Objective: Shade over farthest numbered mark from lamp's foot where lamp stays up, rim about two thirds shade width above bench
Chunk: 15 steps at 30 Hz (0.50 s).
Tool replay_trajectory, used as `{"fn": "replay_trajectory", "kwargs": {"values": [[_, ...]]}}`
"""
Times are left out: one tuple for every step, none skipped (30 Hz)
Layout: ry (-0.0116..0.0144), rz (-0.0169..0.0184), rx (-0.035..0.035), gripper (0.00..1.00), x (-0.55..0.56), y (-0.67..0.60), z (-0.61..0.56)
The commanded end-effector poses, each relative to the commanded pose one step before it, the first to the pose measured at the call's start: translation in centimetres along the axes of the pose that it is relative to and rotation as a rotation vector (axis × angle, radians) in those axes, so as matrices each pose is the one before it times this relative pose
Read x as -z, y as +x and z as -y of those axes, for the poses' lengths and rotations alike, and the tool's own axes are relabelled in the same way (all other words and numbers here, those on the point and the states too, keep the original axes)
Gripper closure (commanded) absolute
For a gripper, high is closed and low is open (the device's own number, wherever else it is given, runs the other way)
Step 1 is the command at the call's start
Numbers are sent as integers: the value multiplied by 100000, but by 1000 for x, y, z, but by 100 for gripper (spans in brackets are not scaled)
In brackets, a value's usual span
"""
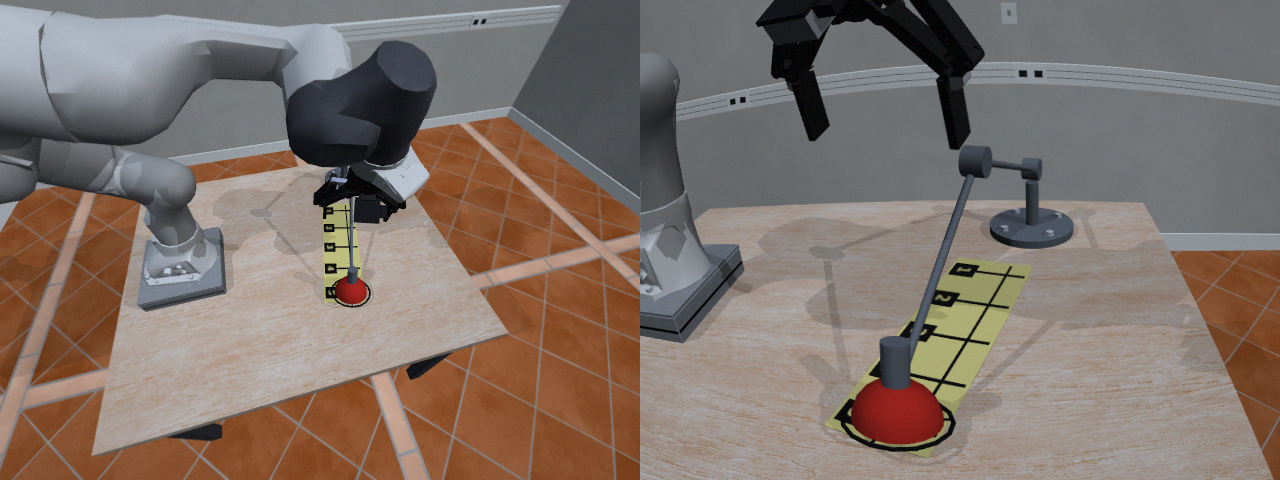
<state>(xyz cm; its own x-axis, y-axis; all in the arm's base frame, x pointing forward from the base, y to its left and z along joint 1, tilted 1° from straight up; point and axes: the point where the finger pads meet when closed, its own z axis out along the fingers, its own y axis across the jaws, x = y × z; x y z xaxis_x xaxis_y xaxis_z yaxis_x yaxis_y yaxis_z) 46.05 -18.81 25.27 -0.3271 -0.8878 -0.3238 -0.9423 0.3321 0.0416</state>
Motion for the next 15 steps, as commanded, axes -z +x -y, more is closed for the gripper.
{"fn": "replay_trajectory", "kwargs": {"values": [[3241,-212,822,0,-534,242,1137],[-258,105,131,0,-464,142,-94],[-258,105,131,0,-464,142,-93],[-258,105,131,0,-464,143,-92],[-258,105,131,0,-464,143,-91],[-258,105,131,0,-464,144,-90],[-258,105,131,0,-464,144,-88],[-258,105,131,0,-464,144,-87],[-258,105,131,0,-464,145,-86],[-258,105,131,0,-465,145,-85],[-258,105,131,0,-465,145,-84],[-258,105,131,0,-465,146,-83],[-258,105,131,0,-465,146,-82],[-258,105,131,0,-465,147,-81],[-258,105,131,0,-465,147,-80]]}}
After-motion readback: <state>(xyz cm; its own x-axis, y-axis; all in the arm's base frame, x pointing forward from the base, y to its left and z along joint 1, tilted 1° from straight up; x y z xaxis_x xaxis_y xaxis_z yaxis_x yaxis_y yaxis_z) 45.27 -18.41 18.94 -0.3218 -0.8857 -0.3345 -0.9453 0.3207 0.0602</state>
